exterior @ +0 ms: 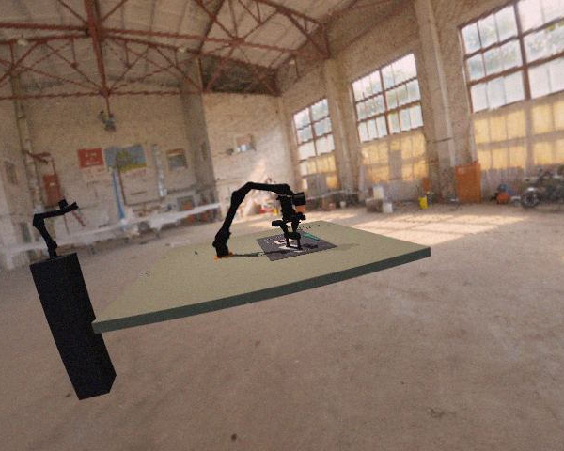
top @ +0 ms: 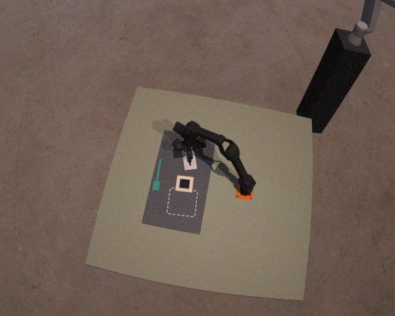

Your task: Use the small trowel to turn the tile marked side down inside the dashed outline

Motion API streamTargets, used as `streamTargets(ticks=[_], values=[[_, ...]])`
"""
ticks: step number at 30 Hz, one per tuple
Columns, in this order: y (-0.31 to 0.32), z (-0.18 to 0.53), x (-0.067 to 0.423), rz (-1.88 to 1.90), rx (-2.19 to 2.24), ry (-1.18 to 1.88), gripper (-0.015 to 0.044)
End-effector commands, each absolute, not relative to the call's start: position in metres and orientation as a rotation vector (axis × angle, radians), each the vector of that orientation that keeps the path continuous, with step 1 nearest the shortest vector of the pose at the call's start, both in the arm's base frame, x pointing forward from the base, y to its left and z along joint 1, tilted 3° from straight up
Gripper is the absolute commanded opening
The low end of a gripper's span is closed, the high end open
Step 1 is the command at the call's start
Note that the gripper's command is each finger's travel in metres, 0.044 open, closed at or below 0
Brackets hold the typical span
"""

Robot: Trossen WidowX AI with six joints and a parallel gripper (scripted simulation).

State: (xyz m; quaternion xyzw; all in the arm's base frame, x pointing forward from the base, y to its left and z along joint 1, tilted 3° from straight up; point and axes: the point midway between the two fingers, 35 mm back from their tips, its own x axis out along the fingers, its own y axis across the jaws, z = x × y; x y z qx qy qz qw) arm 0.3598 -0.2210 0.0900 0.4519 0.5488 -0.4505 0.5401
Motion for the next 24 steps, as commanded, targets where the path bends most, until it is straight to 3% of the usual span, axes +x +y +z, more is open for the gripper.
streamTargets(ticks=[1,24], values=[[-0.2211,0.0881,0.3588,-1.072,1.069,1.308,0.0132],[-0.2211,0.0881,0.3588,-1.057,1.054,1.316,0.0130]])
